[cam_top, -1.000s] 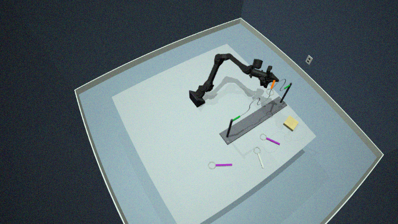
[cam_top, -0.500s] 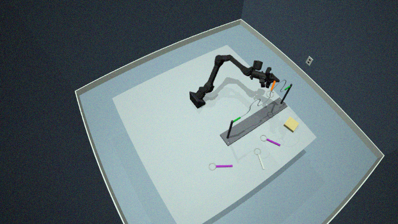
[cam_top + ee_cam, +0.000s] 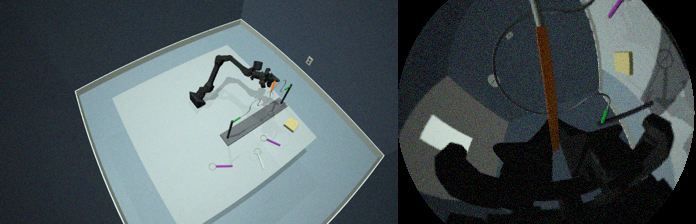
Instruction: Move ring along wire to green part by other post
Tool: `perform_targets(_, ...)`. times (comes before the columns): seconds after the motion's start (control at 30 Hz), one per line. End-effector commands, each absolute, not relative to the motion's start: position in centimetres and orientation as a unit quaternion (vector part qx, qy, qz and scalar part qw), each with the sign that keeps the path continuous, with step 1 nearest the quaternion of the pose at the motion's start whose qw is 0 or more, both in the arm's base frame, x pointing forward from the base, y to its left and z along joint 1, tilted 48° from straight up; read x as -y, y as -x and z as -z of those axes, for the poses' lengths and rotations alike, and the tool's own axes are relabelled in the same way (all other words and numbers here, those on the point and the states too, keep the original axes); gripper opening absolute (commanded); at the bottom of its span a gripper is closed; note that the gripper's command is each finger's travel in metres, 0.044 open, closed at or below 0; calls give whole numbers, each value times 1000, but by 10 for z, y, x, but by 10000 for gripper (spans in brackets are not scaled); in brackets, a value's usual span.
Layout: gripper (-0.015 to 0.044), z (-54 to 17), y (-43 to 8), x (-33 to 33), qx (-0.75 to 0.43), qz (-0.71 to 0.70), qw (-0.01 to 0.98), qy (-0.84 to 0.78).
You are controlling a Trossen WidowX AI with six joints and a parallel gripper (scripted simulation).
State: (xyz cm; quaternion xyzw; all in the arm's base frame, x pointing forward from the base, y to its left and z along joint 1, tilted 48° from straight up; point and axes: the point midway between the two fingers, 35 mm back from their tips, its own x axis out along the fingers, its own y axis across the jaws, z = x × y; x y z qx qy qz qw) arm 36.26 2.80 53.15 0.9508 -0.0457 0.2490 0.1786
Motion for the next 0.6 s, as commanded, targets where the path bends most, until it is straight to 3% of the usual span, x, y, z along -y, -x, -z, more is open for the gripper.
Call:
perform_targets(0.0,-150,-532,-363,-28,51,-250,163,-953)
perform_targets(0.57,-150,-524,-364,-53,39,-251,204,-945)
